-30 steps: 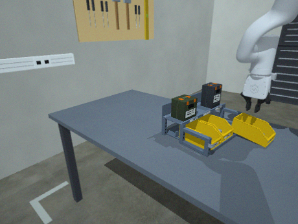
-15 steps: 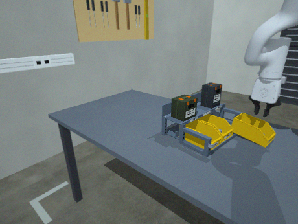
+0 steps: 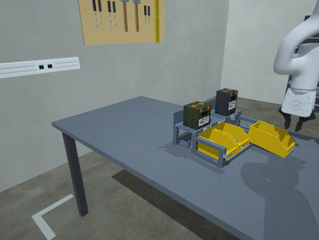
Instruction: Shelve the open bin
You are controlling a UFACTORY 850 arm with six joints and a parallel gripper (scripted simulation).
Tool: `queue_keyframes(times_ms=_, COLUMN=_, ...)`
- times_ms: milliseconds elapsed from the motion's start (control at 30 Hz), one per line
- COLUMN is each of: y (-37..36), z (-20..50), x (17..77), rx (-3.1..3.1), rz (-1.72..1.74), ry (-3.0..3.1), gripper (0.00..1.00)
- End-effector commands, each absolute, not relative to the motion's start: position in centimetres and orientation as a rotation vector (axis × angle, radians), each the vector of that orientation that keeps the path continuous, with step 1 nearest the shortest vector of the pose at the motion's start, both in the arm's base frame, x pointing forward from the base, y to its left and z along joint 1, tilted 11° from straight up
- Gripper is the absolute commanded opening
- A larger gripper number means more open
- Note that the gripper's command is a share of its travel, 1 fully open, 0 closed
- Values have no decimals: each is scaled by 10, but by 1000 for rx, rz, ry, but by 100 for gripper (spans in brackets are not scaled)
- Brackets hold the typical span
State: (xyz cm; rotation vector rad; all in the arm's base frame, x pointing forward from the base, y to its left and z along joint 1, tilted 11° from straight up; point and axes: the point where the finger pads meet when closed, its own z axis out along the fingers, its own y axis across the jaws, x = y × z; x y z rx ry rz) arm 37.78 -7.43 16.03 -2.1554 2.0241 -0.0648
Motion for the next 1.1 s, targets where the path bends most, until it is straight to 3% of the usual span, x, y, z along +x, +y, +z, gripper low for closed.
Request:
queue_keyframes(times_ms=0, y=-75, z=159, x=373, rx=-2155, rz=-67, ry=2023, gripper=34)
queue_keyframes(times_ms=133, y=-75, z=150, x=352, rx=-2154, rz=-66, ry=2022, gripper=34)
queue_keyframes(times_ms=1067, y=-75, z=153, x=361, rx=-2154, rz=-66, ry=2022, gripper=34)
